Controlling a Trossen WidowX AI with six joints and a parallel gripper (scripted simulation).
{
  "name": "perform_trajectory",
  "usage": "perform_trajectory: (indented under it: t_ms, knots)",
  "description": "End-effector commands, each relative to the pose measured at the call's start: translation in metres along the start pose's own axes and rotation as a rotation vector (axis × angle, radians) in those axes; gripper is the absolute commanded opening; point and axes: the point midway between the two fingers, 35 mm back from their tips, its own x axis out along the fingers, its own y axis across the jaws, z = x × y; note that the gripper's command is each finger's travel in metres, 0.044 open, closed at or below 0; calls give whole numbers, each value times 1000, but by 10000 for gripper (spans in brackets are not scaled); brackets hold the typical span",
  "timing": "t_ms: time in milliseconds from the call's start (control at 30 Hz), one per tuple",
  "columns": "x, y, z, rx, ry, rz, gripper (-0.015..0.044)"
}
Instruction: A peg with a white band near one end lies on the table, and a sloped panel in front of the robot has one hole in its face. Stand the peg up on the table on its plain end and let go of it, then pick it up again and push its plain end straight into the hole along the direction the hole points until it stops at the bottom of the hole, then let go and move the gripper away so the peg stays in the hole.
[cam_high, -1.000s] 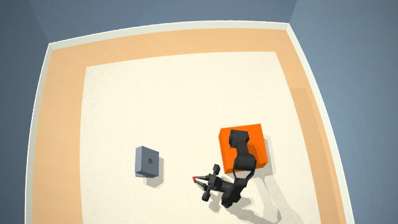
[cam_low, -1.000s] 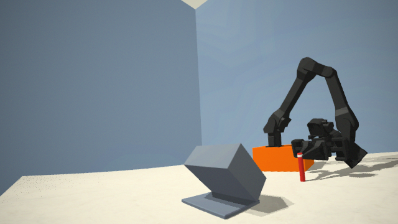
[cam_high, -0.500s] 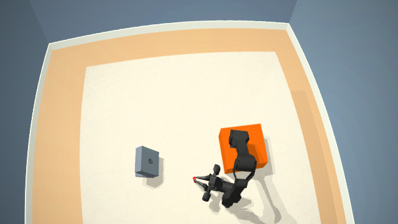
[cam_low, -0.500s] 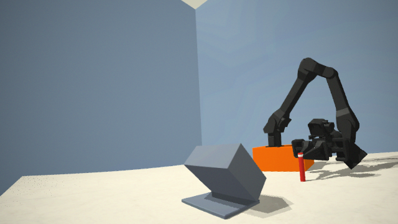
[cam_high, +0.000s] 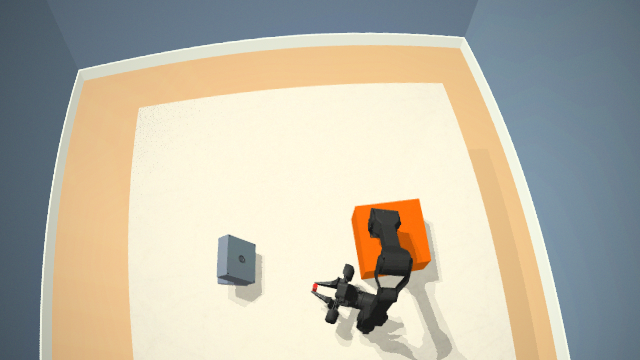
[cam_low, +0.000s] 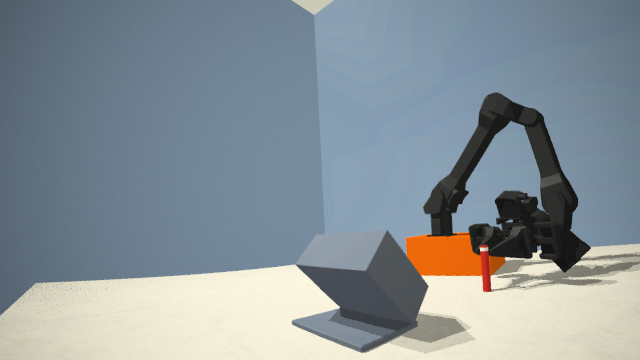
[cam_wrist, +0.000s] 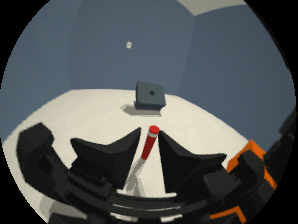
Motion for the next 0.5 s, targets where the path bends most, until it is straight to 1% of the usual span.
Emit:
perform_trajectory:
  t_ms: [0,333,467]
  knots:
    - [0,0,0,0,0,0,130]
    - [0,0,0,0,0,0,130]
    - [0,0,0,0,0,0,235]
